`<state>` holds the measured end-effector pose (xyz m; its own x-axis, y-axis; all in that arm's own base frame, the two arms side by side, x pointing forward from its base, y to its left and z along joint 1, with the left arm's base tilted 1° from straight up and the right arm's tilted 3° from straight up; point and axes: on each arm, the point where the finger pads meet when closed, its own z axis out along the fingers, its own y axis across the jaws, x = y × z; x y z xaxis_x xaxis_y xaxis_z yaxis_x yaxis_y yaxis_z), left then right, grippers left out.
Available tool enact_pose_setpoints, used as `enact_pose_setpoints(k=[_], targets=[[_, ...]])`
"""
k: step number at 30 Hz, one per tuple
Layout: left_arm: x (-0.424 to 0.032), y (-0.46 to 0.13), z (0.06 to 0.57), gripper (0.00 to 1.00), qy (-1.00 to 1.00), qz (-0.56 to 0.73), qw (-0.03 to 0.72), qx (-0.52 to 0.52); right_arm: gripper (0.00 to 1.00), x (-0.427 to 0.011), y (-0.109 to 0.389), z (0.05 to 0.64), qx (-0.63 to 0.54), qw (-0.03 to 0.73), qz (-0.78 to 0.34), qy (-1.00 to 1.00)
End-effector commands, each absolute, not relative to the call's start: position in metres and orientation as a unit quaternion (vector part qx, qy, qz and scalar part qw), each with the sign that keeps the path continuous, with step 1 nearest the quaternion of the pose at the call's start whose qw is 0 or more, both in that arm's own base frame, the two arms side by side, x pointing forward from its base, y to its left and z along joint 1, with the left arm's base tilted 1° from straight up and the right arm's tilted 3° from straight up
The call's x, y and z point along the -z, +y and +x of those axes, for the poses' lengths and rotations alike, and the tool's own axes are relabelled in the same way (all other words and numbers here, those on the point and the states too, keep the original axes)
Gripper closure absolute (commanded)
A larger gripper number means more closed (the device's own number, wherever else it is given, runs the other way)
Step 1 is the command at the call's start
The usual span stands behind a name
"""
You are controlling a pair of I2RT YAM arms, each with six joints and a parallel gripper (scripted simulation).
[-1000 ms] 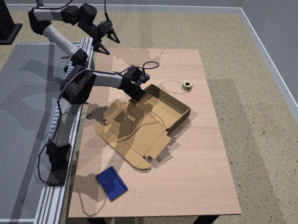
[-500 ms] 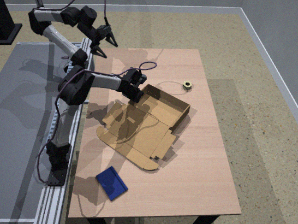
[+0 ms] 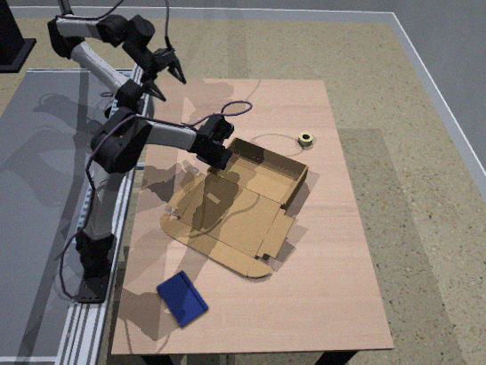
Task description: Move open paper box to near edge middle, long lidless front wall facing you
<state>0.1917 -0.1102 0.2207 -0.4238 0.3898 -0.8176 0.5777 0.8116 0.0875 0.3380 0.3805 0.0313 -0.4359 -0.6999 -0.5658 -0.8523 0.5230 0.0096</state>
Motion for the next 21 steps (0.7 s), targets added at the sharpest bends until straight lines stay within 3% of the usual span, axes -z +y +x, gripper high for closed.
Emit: enact_pose_setpoints(k=[1,21], targets=[[-0.221,-0.114,0.188,0.0,0.831,0.301,0.455,0.109,1.0,-0.064,0.38,0.344,-0.163,0.293,-0.479,0.811],[-0.214,-0.12,0.179,0.0,0.819,0.311,0.466,0.121,1.0,-0.06,0.364,0.328,-0.176,0.272,-0.541,0.776]])
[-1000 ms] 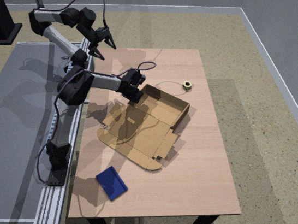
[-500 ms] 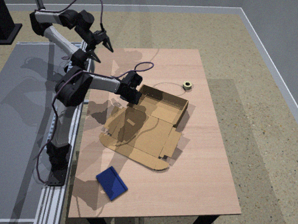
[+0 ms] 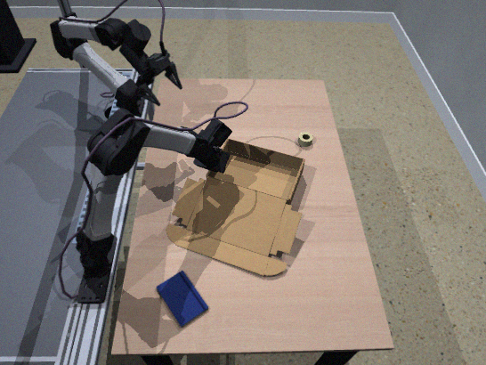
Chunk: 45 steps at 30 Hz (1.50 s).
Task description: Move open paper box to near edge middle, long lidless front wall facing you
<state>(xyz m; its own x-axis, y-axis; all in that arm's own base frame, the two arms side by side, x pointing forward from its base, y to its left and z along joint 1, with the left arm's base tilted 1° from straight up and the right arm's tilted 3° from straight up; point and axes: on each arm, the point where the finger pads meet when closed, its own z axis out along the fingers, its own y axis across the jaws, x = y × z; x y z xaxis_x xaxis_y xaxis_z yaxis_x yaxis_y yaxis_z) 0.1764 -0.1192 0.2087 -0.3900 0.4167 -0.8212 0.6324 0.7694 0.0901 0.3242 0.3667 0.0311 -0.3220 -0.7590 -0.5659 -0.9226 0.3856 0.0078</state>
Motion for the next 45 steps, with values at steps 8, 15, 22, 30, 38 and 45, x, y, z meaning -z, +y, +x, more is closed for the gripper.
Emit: enact_pose_setpoints(k=[8,15,22,30,38,45], targets=[[-0.211,-0.124,0.175,0.0,0.815,0.318,0.468,0.127,1.0,-0.06,0.356,0.322,-0.183,0.266,-0.568,0.757],[-0.21,-0.126,0.173,0.0,0.812,0.322,0.469,0.13,1.0,-0.06,0.352,0.319,-0.187,0.263,-0.585,0.744],[-0.207,-0.13,0.17,0.0,0.808,0.327,0.471,0.135,1.0,-0.06,0.345,0.314,-0.193,0.258,-0.608,0.726],[-0.206,-0.134,0.167,0.0,0.803,0.334,0.473,0.141,1.0,-0.06,0.338,0.311,-0.2,0.252,-0.633,0.704],[-0.204,-0.137,0.166,0.0,0.8,0.338,0.474,0.146,1.0,-0.061,0.332,0.308,-0.205,0.249,-0.652,0.686],[-0.203,-0.141,0.163,0.0,0.795,0.343,0.476,0.151,1.0,-0.064,0.327,0.308,-0.209,0.248,-0.673,0.664]])
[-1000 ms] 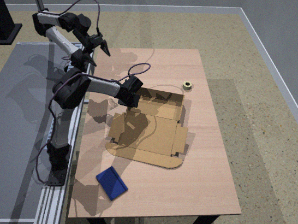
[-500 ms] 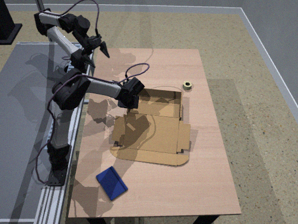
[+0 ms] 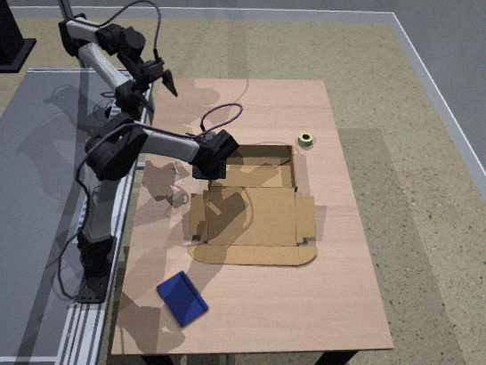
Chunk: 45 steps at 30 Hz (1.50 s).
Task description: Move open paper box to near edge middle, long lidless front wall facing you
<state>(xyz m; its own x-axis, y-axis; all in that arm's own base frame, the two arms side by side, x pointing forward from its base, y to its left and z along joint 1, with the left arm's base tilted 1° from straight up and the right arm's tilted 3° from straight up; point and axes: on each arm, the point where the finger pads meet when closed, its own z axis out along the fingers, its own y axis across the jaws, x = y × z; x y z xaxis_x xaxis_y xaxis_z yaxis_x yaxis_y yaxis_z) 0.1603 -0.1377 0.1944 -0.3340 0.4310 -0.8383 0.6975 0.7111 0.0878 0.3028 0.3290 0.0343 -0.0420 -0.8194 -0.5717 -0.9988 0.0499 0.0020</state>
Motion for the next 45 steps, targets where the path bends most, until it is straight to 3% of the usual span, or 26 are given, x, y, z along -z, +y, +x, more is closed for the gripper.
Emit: enact_pose_setpoints(k=[1,28,36,38,39,45], targets=[[-0.203,-0.142,0.163,0.0,0.795,0.344,0.476,0.152,1.0,-0.066,0.327,0.31,-0.209,0.251,-0.676,0.66],[-0.205,-0.144,0.163,0.0,0.791,0.343,0.482,0.155,1.0,-0.057,0.313,0.307,-0.22,0.233,-0.716,0.621],[-0.201,-0.146,0.164,0.0,0.793,0.347,0.476,0.157,0.09,-0.09,0.302,0.304,-0.216,0.251,-0.716,0.615],[-0.201,-0.146,0.164,0.0,0.793,0.347,0.476,0.157,0.09,-0.09,0.302,0.304,-0.216,0.251,-0.716,0.615],[-0.2,-0.147,0.165,0.0,0.792,0.347,0.477,0.156,0.0,-0.098,0.301,0.308,-0.214,0.257,-0.717,0.612],[-0.196,-0.151,0.168,0.0,0.791,0.352,0.475,0.158,0.0,-0.139,0.272,0.31,-0.212,0.259,-0.717,0.611]])
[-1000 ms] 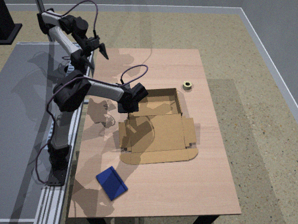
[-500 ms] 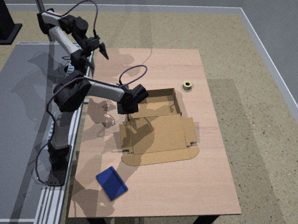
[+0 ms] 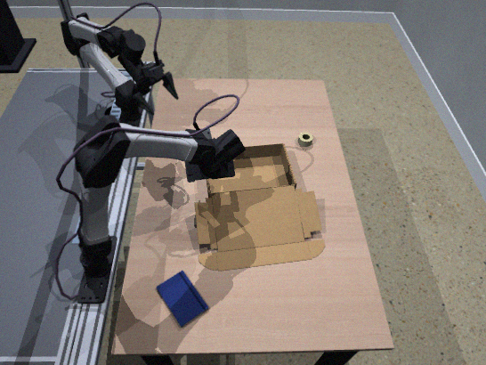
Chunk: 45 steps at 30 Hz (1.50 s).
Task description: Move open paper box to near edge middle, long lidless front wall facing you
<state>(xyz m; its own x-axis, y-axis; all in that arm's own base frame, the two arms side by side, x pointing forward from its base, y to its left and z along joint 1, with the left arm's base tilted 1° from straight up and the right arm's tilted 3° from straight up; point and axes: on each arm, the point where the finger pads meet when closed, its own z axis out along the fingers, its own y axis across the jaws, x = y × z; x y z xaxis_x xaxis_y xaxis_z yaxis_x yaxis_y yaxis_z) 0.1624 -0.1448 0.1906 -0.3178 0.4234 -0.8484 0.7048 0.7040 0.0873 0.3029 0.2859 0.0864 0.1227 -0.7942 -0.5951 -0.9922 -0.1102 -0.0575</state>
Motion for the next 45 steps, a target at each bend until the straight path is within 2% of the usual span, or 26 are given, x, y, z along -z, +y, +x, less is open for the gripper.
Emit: enact_pose_setpoints(k=[1,2,8,13,21,25,27,34,45], targets=[[-0.196,-0.151,0.169,0.0,0.791,0.352,0.475,0.158,0.0,-0.147,0.266,0.309,-0.211,0.259,-0.718,0.611],[-0.196,-0.151,0.169,0.0,0.79,0.352,0.476,0.158,0.0,-0.153,0.26,0.308,-0.212,0.256,-0.718,0.612],[-0.202,-0.152,0.17,0.68,0.789,0.372,0.468,0.145,0.0,-0.186,0.239,0.298,-0.194,0.245,-0.695,0.647],[-0.198,-0.153,0.171,0.71,0.794,0.392,0.446,0.132,0.0,-0.196,0.238,0.285,-0.187,0.24,-0.681,0.666],[-0.194,-0.169,0.189,0.71,0.799,0.475,0.358,0.087,0.0,-0.26,0.22,0.226,-0.15,0.28,-0.607,0.728],[-0.186,-0.184,0.209,0.71,0.795,0.529,0.289,0.064,0.0,-0.298,0.196,0.18,-0.144,0.33,-0.549,0.755],[-0.186,-0.184,0.209,0.71,0.795,0.529,0.289,0.064,0.0,-0.298,0.196,0.18,-0.144,0.33,-0.549,0.755],[-0.157,-0.211,0.246,0.71,0.781,0.596,0.181,0.048,0.0,-0.342,0.14,0.109,-0.18,0.426,-0.446,0.766],[-0.113,-0.232,0.277,0.71,0.761,0.641,0.087,0.048,0.0,-0.358,0.087,0.062,-0.244,0.5,-0.373,0.742]])
